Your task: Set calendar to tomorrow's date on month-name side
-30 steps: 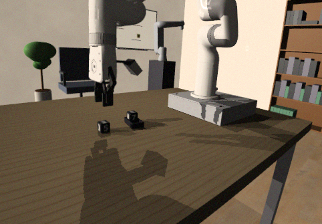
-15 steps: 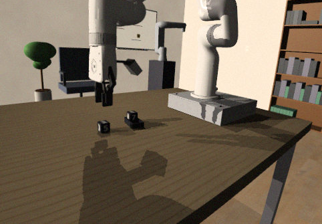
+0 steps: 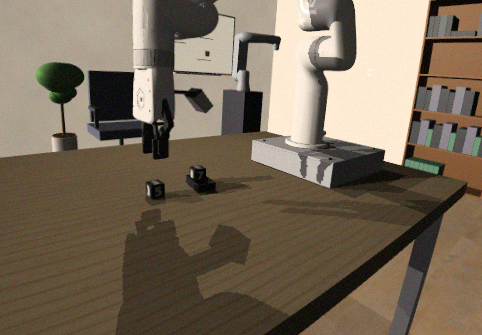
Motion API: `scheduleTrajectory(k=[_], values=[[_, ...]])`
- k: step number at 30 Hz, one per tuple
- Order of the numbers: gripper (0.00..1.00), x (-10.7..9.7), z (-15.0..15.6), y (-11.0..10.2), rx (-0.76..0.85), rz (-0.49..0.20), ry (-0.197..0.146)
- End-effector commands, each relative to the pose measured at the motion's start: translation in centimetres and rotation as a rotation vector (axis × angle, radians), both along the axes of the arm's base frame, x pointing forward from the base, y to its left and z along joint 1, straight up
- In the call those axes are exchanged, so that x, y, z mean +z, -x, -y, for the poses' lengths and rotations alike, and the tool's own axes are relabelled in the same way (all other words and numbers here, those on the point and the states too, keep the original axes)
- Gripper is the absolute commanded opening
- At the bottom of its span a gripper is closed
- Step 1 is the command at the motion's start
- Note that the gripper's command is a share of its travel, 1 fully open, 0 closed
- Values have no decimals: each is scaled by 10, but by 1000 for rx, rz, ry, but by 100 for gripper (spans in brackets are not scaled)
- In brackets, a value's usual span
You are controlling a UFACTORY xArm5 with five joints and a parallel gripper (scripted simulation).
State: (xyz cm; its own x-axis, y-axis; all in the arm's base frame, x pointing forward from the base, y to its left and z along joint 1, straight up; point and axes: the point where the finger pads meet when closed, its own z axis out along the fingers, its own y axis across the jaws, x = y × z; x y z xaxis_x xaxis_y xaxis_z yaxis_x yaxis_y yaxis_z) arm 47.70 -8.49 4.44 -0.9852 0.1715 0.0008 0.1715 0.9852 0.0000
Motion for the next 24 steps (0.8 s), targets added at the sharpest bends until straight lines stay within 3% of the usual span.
scheduleTrajectory(k=[1,24], values=[[47,1,0,-1,0,4,1],[47,-12,0,-1,0,4,1]])
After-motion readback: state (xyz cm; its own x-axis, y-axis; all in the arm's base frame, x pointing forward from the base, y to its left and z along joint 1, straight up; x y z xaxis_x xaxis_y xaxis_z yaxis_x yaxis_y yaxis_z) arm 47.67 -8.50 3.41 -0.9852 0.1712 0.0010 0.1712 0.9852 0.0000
